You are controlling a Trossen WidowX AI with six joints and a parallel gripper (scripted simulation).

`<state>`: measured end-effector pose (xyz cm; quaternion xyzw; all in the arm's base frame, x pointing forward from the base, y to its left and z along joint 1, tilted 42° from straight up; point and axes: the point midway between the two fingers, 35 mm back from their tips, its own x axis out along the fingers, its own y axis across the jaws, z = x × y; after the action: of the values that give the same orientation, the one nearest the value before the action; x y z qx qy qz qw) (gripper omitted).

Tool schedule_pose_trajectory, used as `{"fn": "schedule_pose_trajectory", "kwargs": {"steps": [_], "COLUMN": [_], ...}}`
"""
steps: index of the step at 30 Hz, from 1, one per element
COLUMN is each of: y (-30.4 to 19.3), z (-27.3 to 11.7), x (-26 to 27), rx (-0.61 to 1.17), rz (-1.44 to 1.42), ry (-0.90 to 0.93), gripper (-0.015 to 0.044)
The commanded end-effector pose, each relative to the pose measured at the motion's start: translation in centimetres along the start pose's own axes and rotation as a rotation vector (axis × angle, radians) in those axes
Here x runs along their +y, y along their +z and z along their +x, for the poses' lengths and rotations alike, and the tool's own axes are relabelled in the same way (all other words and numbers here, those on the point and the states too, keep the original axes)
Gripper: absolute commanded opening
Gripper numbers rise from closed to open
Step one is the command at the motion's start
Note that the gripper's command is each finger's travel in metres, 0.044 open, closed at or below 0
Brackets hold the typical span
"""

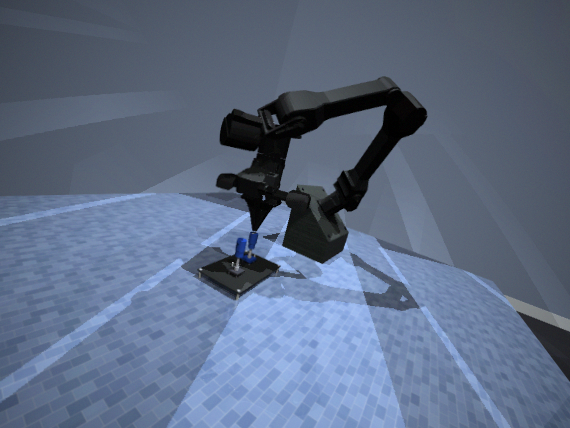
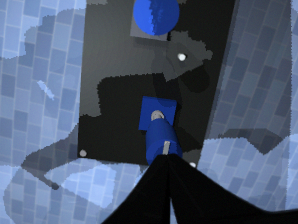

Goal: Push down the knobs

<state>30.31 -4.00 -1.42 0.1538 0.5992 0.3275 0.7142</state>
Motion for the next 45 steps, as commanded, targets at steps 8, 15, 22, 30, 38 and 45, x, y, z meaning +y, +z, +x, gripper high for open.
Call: {"fn": "schedule_pose_trajectory", "kwargs": {"steps": [8,15,22,30,38,45], "y": [0.1,0.1,0.1,0.1,0.1,0.0], "z": [0.3,0.5,0.7,0.5,0.6,1.1], "x": [0.0,0.0,0.0,0.0,0.0,0.1], "rx": [-0.004,-0.004,-0.004,-0.004,-0.004,-0.004], "rz": [0.004,0.004,0.004,0.004,0.004,0.004], "ry": [0.003,0.003,0.003,0.003,0.003,0.004], "gripper": [0.0,0.0,0.0,0.0,0.0,0.0]}}
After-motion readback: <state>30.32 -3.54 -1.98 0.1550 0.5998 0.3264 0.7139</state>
